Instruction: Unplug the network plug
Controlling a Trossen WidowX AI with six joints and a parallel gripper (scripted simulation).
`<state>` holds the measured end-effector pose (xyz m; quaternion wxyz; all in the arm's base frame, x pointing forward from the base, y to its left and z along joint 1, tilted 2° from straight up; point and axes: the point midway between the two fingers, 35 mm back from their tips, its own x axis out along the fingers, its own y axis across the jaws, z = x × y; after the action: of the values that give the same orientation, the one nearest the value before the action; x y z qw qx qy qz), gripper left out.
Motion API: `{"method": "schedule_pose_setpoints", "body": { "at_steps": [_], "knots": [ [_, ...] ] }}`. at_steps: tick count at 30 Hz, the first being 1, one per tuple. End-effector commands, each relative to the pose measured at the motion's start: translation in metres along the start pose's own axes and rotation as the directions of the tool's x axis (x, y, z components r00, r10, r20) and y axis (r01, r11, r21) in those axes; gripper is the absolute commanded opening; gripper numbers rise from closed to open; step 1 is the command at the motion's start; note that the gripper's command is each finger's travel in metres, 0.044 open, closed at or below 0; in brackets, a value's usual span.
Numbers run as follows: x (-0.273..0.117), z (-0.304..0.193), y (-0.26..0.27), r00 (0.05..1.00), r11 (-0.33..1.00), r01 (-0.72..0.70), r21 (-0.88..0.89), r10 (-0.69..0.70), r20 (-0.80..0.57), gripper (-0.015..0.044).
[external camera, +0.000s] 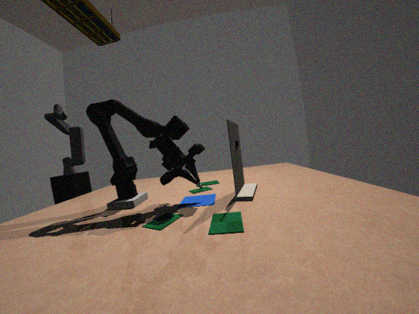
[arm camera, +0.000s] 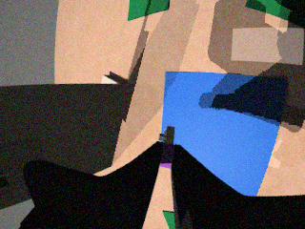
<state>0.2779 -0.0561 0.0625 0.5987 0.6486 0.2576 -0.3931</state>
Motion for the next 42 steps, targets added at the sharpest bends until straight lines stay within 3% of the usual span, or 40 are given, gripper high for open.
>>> {"method": "schedule_pose_setpoints", "body": {
  "at_steps": [1, 42],
  "knots": [
    [0.008, -0.001, -0.009, 1.000, 1.000, 0.012, 0.002, -0.012, -0.005, 0.0000],
    [0.035, 0.002, -0.027, 1.000, 1.000, 0.012, 0.002, -0.012, -0.004, 0.0000]
  ]
}}
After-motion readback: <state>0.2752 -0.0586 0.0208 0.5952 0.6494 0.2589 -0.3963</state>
